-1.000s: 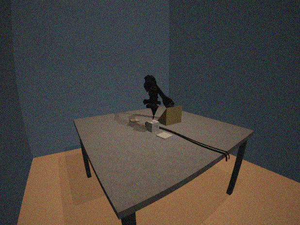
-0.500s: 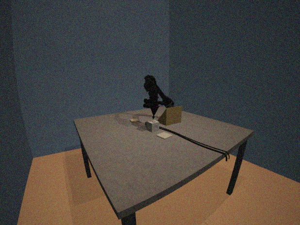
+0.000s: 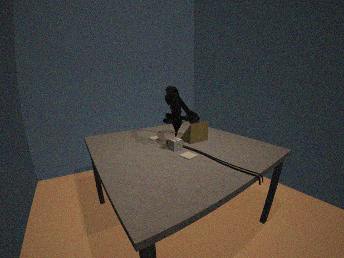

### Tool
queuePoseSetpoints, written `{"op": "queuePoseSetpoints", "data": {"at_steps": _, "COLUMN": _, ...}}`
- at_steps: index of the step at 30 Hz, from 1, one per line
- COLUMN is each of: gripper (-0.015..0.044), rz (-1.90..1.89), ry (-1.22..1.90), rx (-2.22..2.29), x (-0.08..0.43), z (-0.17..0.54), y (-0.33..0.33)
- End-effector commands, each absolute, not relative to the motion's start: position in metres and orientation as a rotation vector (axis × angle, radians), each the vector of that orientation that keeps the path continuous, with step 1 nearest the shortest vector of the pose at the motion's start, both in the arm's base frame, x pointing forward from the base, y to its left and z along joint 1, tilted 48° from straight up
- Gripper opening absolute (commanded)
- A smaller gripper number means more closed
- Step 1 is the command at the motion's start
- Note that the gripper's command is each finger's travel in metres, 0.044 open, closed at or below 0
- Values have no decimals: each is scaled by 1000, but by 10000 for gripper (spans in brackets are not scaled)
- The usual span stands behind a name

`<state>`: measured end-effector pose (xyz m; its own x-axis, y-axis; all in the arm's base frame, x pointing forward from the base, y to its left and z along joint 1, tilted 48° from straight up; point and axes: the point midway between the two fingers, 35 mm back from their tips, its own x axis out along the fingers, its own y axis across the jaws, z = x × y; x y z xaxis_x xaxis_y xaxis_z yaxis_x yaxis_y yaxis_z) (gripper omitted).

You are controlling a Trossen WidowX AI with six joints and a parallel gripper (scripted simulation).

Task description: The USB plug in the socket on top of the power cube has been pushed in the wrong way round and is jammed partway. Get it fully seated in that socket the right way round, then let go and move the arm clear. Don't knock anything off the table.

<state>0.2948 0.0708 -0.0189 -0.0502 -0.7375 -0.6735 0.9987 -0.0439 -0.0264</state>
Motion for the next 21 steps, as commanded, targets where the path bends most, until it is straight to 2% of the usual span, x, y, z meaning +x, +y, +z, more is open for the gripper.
{"op": "queuePoseSetpoints", "data": {"at_steps": 1, "gripper": 0, "rz": -1547, "ry": 583, "rx": 583, "x": 295, "z": -19, "y": 71}}
{"op": "queuePoseSetpoints", "data": {"at_steps": 21, "gripper": 0, "rz": -1541, "ry": 600, "rx": 590, "x": 295, "z": -21, "y": 70}}
